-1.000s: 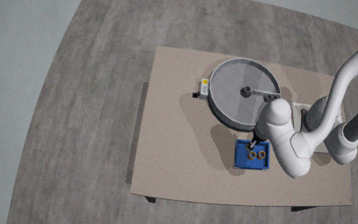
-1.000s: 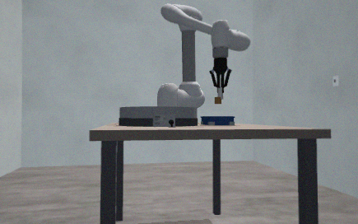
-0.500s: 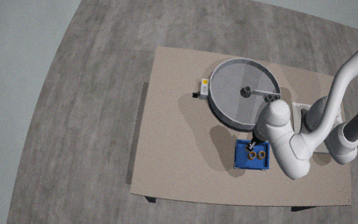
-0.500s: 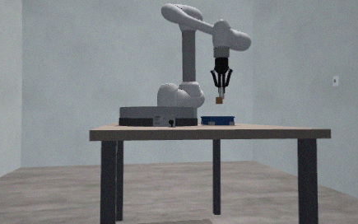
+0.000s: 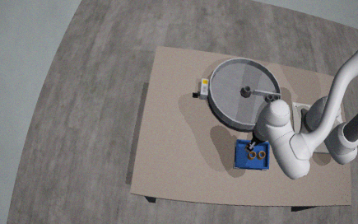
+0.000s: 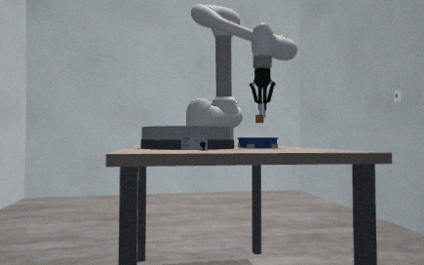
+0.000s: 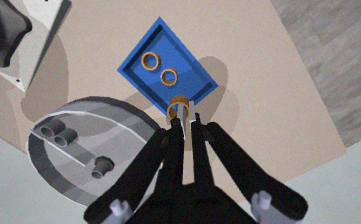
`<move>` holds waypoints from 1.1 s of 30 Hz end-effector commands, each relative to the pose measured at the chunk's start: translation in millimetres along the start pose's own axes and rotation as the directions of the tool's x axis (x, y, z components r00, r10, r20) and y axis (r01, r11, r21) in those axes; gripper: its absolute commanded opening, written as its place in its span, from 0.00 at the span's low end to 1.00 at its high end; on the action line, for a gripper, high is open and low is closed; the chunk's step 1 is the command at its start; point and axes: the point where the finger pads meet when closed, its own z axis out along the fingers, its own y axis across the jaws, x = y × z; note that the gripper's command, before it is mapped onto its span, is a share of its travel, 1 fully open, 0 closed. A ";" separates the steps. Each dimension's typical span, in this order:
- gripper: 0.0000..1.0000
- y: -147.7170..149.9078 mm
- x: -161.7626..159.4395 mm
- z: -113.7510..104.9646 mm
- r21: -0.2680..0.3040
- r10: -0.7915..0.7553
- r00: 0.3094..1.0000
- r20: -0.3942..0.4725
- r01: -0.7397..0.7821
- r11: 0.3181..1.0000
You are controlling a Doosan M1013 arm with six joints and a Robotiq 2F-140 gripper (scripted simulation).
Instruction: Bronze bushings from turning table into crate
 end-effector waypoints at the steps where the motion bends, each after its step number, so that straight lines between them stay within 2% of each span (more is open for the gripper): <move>1: 0.00 4.1 -3.6 -1.4 0.000 0.001 1.000 0.008 -0.001 1.000; 33: 0.00 6.8 -4.4 -1.4 0.000 0.001 1.000 0.008 -0.001 1.000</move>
